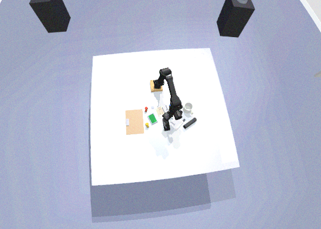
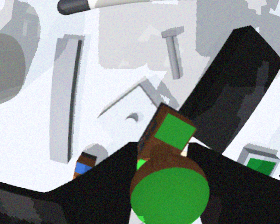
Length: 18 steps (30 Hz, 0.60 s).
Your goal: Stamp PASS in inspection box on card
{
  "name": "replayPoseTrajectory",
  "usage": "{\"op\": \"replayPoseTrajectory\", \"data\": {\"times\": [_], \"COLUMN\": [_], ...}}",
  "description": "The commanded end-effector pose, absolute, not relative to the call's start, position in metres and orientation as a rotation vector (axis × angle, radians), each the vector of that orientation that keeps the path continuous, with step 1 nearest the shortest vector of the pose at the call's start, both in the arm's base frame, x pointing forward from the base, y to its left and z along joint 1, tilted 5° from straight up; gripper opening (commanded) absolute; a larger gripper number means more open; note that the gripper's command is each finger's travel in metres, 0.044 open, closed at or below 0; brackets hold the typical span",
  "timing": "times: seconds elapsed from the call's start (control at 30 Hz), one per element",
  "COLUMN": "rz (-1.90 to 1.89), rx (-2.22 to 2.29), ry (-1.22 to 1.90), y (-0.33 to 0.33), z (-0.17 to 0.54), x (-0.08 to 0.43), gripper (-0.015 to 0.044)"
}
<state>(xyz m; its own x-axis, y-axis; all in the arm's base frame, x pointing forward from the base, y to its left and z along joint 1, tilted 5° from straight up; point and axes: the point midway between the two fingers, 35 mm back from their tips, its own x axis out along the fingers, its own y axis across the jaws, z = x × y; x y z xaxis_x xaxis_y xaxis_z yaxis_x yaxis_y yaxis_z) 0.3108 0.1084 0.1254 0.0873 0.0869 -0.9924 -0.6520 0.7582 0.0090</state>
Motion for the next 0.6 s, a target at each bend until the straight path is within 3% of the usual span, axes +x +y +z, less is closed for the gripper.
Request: {"op": "replayPoseTrajectory", "data": {"times": [0.0, 0.57], "rz": [0.584, 0.587], "rx": [-0.507, -0.505], "ry": [1.387, 1.384], "y": [0.131, 0.165], "z": [0.127, 0.116], "x": [0.319, 0.329], "gripper": [0.0000, 0.0000]}}
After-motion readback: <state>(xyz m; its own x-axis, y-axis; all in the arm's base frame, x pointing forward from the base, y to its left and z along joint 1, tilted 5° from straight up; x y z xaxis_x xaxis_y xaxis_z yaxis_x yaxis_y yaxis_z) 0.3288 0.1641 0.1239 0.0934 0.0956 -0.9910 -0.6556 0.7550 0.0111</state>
